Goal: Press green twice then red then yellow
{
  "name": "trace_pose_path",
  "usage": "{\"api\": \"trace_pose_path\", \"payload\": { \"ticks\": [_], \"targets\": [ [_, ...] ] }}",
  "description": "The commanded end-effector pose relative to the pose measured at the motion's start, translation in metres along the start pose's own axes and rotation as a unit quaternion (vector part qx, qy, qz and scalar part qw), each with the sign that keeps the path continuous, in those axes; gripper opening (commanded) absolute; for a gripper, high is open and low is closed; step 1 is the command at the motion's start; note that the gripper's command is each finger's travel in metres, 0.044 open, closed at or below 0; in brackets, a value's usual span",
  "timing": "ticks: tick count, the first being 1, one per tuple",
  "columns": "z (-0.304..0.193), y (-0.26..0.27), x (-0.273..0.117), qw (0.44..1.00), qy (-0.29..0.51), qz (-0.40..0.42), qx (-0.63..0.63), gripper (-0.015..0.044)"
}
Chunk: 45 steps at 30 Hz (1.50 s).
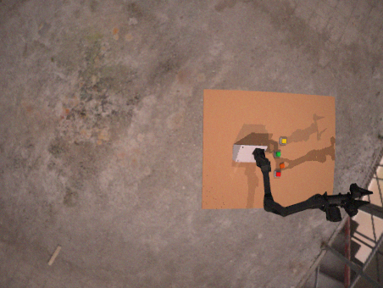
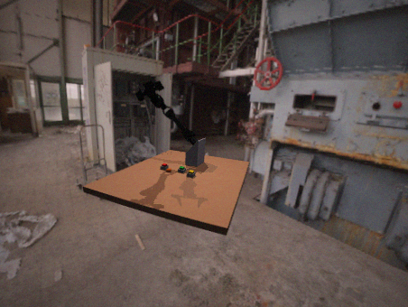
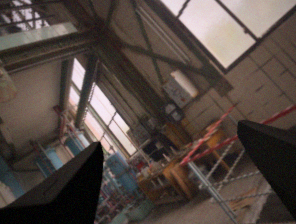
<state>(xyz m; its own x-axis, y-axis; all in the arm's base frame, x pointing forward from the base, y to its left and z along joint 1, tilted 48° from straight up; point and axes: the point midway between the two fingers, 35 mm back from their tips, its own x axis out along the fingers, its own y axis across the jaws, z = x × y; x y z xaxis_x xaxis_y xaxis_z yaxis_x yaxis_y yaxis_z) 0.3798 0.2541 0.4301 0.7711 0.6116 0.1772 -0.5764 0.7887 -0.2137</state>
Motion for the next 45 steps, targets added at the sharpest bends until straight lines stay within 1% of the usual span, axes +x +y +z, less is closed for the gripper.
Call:
{"api": "trace_pose_path", "payload": {
  "ticks": [1, 6, 11, 16, 22, 27, 31, 32, 34, 42, 45],
  "targets": [
    [-0.078, -0.003, 0.001, 0.992, 0.118, -0.033, 0.043, 0.04],
    [-0.161, -0.003, -0.015, 0.963, 0.245, -0.076, 0.076, 0.04],
    [-0.238, -0.003, -0.05, 0.916, 0.369, -0.126, 0.093, 0.04],
    [-0.305, -0.003, -0.101, 0.85, 0.487, -0.181, 0.09, 0.04],
    [-0.365, -0.004, -0.185, 0.743, 0.618, -0.249, 0.055, 0.04],
    [-0.392, -0.008, -0.268, 0.633, 0.713, -0.301, -0.009, 0.04],
    [-0.392, -0.014, -0.336, 0.532, 0.775, -0.331, -0.088, 0.04],
    [-0.391, -0.015, -0.346, 0.516, 0.782, -0.334, -0.102, 0.04],
    [-0.39, -0.016, -0.352, 0.507, 0.786, -0.336, -0.11, 0.04],
    [-0.39, -0.016, -0.352, 0.507, 0.786, -0.336, -0.11, 0.04],
    [-0.404, -0.025, -0.359, 0.508, 0.786, -0.334, -0.109, 0.0321]
  ]
}}
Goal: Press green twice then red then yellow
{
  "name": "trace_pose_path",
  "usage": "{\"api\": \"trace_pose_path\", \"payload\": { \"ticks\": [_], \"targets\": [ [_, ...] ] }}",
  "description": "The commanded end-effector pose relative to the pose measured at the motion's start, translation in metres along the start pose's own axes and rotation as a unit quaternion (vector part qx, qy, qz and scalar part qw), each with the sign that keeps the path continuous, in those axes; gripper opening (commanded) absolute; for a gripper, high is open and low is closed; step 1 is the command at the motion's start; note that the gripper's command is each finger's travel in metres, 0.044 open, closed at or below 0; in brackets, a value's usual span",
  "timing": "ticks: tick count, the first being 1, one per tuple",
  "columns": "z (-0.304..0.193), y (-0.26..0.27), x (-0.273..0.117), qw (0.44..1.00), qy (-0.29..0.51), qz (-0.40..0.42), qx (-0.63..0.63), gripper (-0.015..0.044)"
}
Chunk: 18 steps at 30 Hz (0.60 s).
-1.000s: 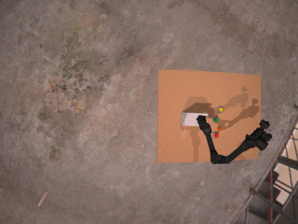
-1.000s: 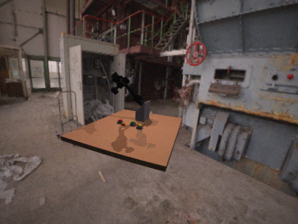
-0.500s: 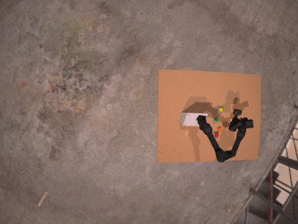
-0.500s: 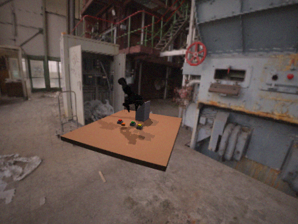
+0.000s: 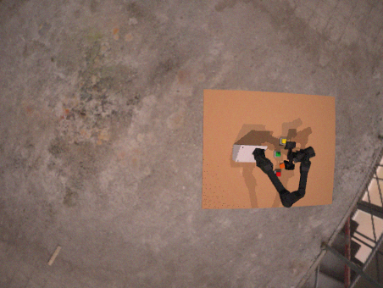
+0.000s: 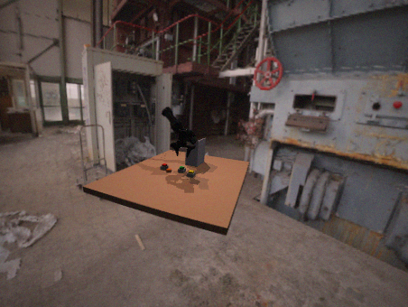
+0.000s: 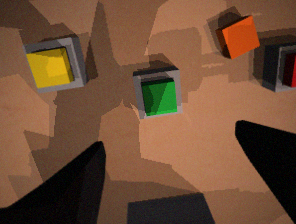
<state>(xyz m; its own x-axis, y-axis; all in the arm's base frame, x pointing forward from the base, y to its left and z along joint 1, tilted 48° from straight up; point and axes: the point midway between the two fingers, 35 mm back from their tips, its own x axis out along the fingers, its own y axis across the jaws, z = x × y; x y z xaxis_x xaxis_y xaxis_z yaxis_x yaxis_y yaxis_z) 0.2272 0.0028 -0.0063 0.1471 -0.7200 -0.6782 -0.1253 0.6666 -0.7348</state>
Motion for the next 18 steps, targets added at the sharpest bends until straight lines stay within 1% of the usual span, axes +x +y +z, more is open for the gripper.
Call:
{"api": "trace_pose_path", "payload": {
  "ticks": [1, 4, 11, 12, 18],
  "targets": [
    [-0.003, -0.001, 0.03, 1.0, 0.006, -0.006, -0.004, 0.0295],
    [-0.005, -0.004, 0.058, 1.0, 0.007, -0.009, -0.004, 0.0216],
    [-0.006, -0.004, 0.06, 1.0, 0.007, -0.009, -0.004, 0.0032],
    [-0.006, -0.004, 0.06, 1.0, 0.007, -0.009, -0.004, 0.002],
    [-0.006, -0.004, 0.06, 1.0, 0.007, -0.009, -0.004, 0.002]
  ]
}}
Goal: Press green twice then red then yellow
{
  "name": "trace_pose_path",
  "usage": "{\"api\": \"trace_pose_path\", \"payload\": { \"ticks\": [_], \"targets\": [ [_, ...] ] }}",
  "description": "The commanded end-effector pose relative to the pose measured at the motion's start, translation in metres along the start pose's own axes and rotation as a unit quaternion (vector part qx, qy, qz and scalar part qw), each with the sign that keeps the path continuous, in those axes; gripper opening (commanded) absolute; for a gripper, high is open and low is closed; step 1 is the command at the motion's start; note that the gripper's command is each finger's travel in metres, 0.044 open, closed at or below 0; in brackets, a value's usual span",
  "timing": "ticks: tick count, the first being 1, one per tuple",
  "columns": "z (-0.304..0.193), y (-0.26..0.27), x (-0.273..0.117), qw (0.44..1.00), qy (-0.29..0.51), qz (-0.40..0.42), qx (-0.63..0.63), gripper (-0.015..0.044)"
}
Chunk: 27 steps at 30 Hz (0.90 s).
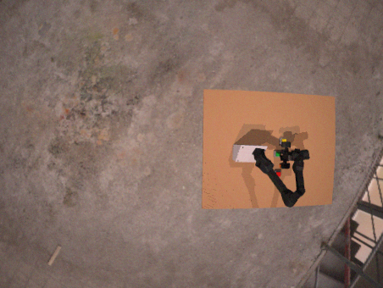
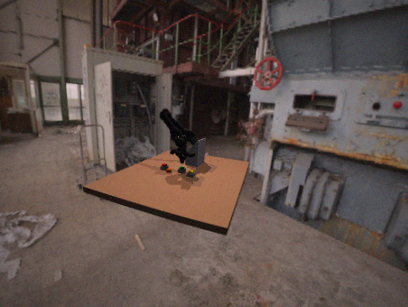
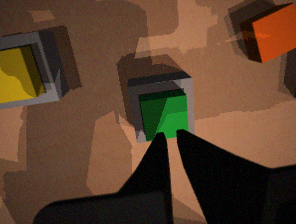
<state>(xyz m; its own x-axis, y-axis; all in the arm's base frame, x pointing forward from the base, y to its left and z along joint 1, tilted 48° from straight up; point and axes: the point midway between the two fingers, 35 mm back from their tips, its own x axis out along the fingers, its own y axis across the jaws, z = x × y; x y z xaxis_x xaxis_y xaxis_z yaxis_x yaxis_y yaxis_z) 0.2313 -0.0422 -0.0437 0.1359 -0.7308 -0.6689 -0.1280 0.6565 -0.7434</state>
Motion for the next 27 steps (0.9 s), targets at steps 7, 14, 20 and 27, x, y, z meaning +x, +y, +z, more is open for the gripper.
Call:
{"api": "trace_pose_path", "payload": {
  "ticks": [7, 14, 20, 27],
  "targets": [
    [-0.001, -0.001, 0.003, 1.0, 0.001, -0.003, -0.002, 0.002],
    [0.0, -0.001, 0.014, 1.0, 0.001, -0.002, -0.002, 0.002],
    [-0.001, -0.001, 0.023, 1.0, 0.001, -0.003, -0.002, 0.002],
    [-0.001, -0.001, 0.034, 1.0, 0.001, -0.004, -0.002, 0.002]
  ]
}}
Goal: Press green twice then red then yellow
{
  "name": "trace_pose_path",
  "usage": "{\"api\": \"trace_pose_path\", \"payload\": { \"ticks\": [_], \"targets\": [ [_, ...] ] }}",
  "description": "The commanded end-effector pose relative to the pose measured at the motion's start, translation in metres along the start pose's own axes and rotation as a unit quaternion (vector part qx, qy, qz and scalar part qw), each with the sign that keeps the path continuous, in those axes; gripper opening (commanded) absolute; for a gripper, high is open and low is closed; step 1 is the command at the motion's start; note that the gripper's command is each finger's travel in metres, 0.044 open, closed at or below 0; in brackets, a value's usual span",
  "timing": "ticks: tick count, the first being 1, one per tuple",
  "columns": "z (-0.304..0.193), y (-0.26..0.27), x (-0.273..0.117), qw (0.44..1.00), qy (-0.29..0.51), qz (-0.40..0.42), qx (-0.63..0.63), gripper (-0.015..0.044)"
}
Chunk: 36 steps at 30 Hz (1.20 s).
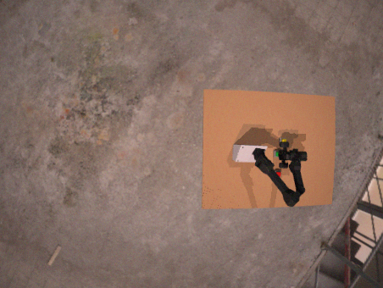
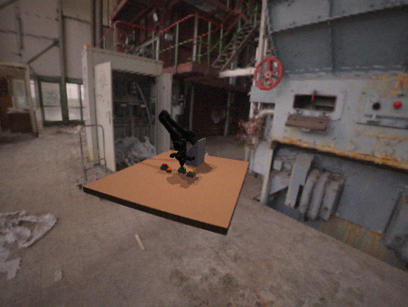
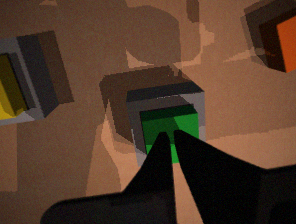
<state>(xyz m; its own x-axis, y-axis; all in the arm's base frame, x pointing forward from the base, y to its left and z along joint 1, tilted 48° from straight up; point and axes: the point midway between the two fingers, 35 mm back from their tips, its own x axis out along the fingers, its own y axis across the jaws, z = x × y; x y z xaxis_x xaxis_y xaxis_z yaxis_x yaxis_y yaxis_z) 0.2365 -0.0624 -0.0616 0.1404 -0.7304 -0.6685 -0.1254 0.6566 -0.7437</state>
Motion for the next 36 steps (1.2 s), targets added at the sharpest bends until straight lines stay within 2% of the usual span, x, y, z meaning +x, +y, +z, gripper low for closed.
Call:
{"api": "trace_pose_path", "payload": {
  "ticks": [1, 22, 27, 36],
  "targets": [
    [-0.003, -0.001, 0.007, 1.0, 0.003, -0.003, -0.003, 0.002],
    [-0.003, -0.001, 0.007, 1.0, 0.003, -0.004, -0.003, 0.002],
    [-0.002, 0.0, -0.024, 1.0, 0.003, -0.002, -0.003, 0.002],
    [-0.002, 0.0, -0.022, 1.0, 0.003, -0.002, -0.003, 0.002]
  ]
}}
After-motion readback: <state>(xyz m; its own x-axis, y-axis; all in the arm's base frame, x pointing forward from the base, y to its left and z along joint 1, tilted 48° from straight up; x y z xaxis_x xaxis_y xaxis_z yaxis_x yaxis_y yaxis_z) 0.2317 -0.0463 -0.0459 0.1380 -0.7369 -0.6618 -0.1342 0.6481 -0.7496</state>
